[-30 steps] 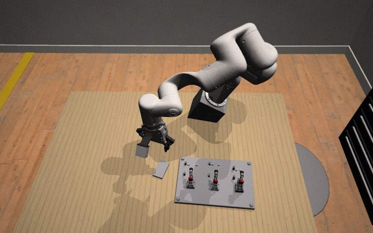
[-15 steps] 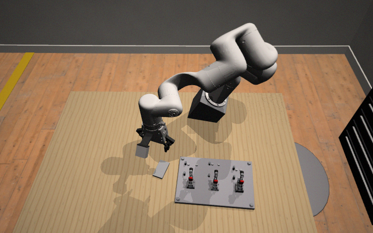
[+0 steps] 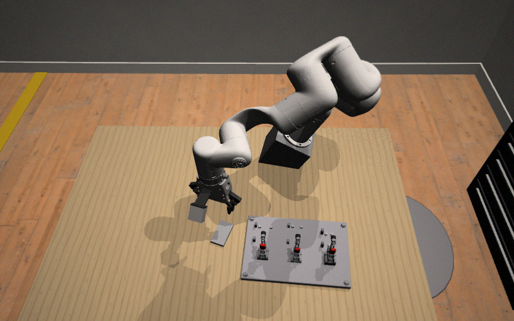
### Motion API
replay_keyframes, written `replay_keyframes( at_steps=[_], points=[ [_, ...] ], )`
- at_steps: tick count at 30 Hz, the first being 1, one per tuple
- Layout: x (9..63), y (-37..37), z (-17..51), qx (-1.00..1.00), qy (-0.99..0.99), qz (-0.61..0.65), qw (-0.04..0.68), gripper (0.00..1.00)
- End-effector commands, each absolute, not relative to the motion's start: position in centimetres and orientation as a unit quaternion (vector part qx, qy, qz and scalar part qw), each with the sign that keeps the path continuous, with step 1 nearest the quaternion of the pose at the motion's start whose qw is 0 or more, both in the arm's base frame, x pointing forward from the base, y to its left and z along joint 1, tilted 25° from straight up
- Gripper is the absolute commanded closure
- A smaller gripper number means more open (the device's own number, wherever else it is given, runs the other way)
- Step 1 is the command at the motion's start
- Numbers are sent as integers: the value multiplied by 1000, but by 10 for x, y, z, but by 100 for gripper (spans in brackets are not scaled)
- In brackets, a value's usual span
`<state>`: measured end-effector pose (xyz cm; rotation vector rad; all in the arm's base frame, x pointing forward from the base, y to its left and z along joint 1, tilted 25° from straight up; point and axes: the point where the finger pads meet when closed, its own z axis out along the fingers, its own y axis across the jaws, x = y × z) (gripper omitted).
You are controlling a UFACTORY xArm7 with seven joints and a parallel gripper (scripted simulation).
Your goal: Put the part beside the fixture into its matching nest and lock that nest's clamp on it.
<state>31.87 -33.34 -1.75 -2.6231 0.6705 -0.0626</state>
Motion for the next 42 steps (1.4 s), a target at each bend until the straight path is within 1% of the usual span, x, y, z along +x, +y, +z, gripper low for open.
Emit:
replay_keyframes(
  at_steps=[1, 12, 25, 42],
  points=[
    [321, -330, -30, -946, 242, -25, 213, 0],
    [330, -307, -82, -946, 242, -25, 213, 0],
    [337, -289, -124, -946, 242, -25, 213, 0],
    [340, -282, -140, -946, 242, -25, 213, 0]
  ],
)
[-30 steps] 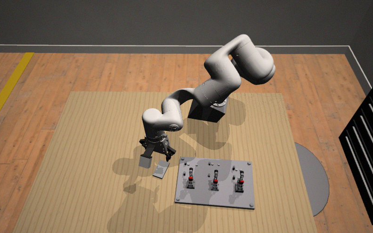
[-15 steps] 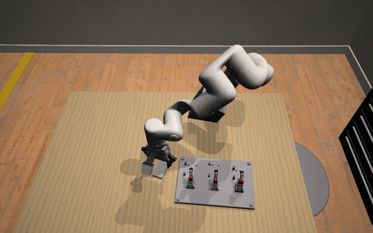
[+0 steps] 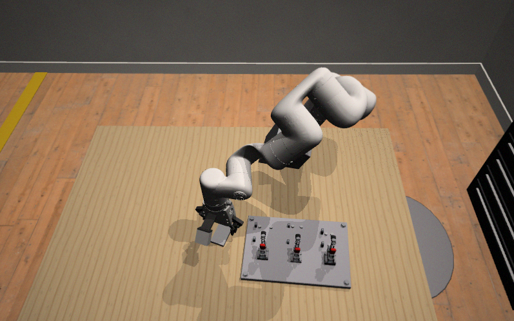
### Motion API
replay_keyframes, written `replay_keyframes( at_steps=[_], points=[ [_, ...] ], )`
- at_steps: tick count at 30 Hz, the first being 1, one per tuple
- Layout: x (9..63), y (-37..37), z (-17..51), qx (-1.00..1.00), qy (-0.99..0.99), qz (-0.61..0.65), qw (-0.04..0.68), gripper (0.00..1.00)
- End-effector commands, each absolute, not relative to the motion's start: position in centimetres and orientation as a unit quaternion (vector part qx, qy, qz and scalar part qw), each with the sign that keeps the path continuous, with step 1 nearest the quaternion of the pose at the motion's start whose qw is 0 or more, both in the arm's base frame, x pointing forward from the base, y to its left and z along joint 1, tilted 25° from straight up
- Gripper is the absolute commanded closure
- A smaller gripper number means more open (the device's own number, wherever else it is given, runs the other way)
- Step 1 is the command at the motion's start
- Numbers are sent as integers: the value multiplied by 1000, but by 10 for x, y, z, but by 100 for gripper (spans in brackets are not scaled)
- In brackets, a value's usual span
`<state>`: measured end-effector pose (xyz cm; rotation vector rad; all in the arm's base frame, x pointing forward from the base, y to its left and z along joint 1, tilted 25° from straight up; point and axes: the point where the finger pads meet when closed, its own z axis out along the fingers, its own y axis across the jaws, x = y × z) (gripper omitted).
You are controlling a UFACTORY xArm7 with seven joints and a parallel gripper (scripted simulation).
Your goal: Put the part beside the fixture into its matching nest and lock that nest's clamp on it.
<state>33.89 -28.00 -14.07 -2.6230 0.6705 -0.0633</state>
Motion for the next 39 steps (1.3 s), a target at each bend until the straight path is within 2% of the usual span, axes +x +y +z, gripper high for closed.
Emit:
replay_keyframes(
  at_steps=[1, 39],
  points=[
    [340, -282, -140, -946, 242, -25, 213, 0],
    [343, -273, -162, -946, 242, -25, 213, 0]
  ],
)
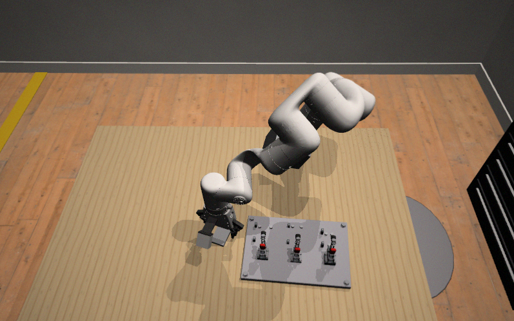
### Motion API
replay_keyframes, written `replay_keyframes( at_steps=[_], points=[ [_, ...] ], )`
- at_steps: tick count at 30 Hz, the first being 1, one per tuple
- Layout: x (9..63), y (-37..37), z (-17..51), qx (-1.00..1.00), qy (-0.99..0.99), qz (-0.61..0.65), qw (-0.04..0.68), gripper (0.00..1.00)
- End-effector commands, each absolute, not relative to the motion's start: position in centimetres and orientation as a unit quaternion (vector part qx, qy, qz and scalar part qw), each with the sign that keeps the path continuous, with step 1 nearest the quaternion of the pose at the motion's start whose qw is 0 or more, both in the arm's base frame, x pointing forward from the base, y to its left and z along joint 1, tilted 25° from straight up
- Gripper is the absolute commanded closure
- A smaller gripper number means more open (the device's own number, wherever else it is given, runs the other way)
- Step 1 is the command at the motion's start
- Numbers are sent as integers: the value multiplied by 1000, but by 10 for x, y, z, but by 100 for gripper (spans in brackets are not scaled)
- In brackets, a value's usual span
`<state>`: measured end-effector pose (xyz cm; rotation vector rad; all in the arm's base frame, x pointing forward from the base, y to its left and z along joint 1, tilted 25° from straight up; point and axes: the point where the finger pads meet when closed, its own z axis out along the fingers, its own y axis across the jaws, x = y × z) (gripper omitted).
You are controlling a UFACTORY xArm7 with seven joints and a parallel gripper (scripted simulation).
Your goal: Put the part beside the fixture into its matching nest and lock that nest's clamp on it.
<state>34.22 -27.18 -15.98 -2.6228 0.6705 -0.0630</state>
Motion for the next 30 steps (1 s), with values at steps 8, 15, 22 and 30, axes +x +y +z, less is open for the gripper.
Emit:
replay_keyframes(
  at_steps=[8, 15, 22, 30],
  points=[
    [344, -272, -166, -946, 242, -25, 213, 0],
    [344, -271, -166, -946, 242, -25, 213, 0],
    [344, -271, -166, -946, 242, -25, 213, 0],
    [344, -271, -166, -946, 242, -25, 213, 100]
  ],
)
